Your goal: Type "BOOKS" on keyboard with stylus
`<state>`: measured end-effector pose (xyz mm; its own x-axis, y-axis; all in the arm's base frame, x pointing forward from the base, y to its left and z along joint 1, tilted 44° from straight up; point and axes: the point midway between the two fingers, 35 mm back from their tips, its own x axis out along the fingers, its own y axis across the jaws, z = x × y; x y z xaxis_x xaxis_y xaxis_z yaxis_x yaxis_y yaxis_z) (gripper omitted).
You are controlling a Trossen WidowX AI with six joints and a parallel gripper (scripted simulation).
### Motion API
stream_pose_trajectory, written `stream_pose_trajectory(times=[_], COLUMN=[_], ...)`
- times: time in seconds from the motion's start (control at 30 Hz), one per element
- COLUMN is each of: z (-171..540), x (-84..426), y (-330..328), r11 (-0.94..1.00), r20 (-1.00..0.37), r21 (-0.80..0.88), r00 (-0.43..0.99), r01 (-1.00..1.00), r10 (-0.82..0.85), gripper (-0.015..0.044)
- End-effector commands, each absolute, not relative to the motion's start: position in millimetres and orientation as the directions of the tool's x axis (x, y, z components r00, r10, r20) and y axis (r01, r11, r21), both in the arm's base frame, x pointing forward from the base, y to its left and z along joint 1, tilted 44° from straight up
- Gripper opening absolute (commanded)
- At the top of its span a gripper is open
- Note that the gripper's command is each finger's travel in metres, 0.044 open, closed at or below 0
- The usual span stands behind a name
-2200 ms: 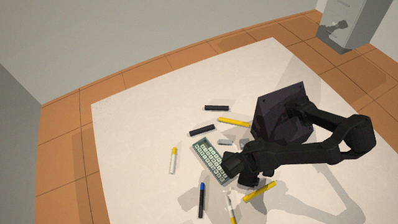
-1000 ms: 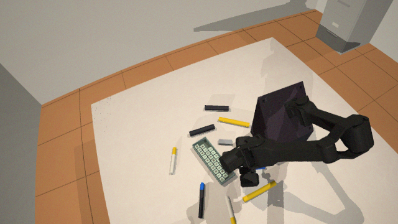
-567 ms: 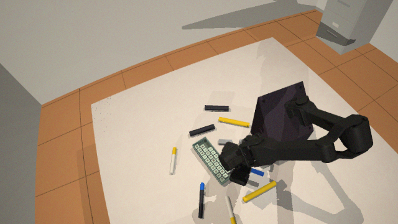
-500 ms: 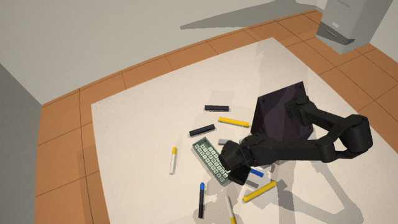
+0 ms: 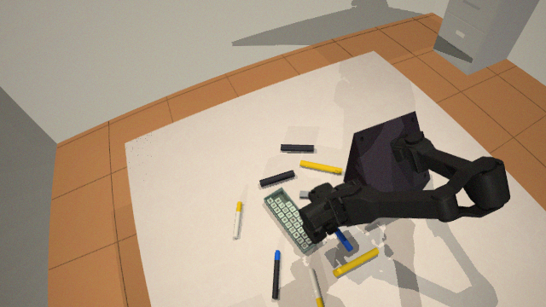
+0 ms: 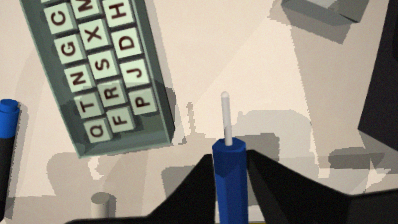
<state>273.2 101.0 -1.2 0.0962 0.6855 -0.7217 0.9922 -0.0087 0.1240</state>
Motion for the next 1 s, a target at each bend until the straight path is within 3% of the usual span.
stream_pose_trajectory(times=[0.0, 0.4, 0.97], z=[-3, -6, -17], x=[271, 270, 273], y=[100, 97, 107], r11=[-0.116, -0.391, -0.395], r20=[-0.720, -0.720, -0.721], r21=[0.022, -0.255, -0.259], r00=[0.096, 0.096, 0.096], r01=[0.993, 0.884, 0.881], r10=[0.687, 0.687, 0.687], gripper=[0.0000, 0.0000, 0.0000])
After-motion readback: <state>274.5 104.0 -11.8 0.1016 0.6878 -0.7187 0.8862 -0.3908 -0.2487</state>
